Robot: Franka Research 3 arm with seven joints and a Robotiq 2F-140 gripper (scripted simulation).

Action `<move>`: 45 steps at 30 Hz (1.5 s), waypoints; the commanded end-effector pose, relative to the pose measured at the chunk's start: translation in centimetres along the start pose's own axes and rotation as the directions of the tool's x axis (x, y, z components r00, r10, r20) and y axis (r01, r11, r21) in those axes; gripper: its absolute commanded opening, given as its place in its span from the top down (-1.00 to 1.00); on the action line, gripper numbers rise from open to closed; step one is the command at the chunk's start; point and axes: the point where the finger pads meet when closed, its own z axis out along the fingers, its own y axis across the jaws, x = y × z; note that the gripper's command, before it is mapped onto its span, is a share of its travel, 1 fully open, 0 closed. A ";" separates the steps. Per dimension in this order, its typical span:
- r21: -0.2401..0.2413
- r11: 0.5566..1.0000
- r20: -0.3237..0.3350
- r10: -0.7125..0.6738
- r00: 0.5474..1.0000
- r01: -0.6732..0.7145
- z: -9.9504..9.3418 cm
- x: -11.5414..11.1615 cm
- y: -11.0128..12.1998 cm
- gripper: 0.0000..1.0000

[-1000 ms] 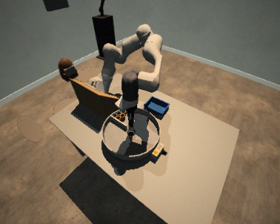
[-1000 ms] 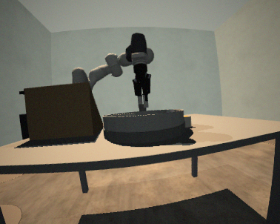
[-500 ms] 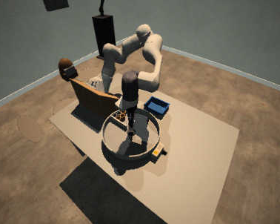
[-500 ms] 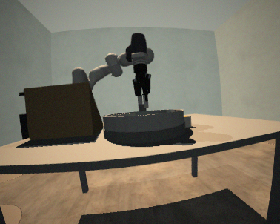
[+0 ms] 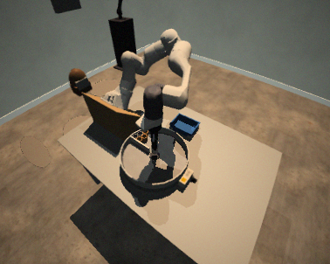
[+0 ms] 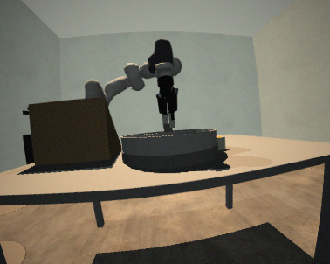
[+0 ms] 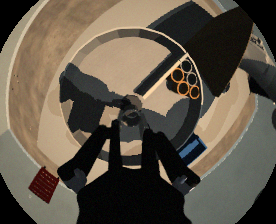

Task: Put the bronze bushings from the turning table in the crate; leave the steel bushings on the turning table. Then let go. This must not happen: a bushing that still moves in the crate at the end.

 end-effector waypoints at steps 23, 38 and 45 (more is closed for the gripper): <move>0.004 1.000 0.001 -0.003 1.000 0.003 3.2 0.1 -0.1 1.00; 0.004 1.000 0.001 -0.003 1.000 0.003 3.3 0.1 -0.1 1.00; 0.004 1.000 0.001 -0.003 1.000 0.003 3.3 0.1 -0.1 1.00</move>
